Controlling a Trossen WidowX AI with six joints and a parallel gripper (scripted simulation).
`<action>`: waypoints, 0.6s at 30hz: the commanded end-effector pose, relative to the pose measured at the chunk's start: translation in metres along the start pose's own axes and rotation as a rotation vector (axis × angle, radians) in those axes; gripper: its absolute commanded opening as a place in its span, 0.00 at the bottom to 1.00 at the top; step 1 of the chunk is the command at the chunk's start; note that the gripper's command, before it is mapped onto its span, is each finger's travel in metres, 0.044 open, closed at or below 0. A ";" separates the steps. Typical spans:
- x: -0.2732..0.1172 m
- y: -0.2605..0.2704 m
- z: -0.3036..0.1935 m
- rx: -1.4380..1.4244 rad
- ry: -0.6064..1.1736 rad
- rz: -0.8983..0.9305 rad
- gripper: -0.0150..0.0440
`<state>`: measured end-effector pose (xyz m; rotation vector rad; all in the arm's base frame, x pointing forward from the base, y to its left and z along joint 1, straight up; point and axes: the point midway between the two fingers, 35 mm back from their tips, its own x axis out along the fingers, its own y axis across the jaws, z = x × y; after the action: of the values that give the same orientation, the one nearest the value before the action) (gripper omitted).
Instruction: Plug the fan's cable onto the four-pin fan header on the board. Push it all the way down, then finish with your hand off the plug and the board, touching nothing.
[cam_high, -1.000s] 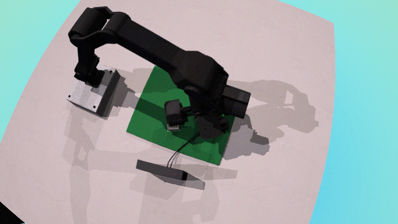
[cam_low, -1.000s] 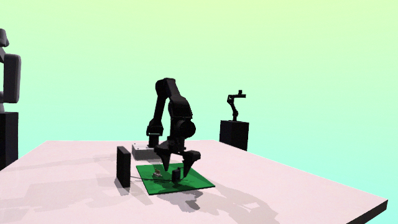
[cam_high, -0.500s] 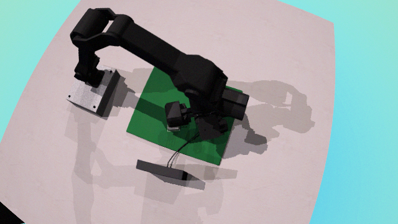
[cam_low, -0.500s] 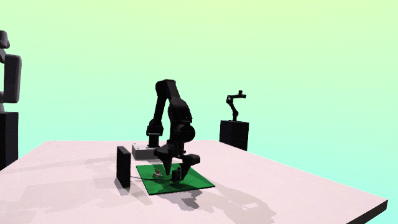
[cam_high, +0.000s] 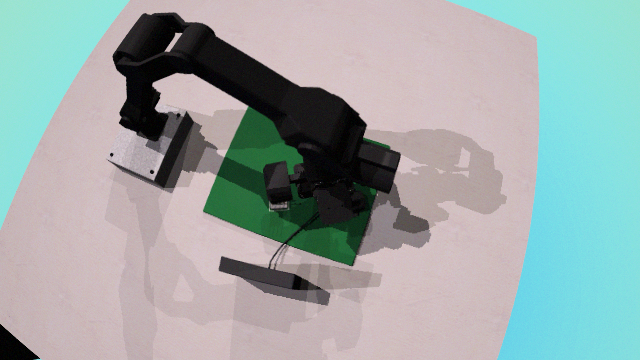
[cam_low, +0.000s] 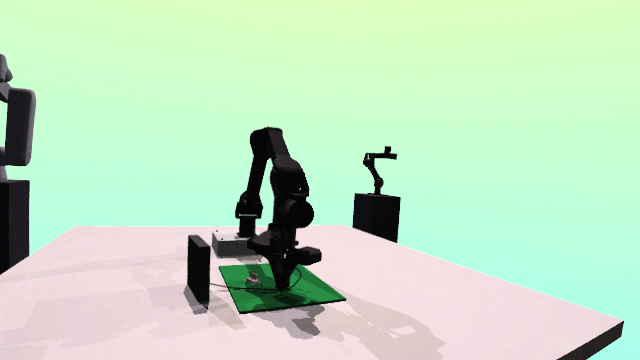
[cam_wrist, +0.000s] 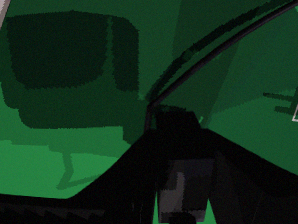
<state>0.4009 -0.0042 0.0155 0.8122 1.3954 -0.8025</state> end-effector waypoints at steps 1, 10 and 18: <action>-0.035 0.003 0.002 -0.004 -0.007 0.016 0.25; -0.046 -0.001 0.002 -0.056 -0.007 0.016 0.25; -0.046 -0.018 0.006 -0.334 -0.009 0.013 0.25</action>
<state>0.3910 -0.0144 0.0586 0.6189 1.4529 -0.6089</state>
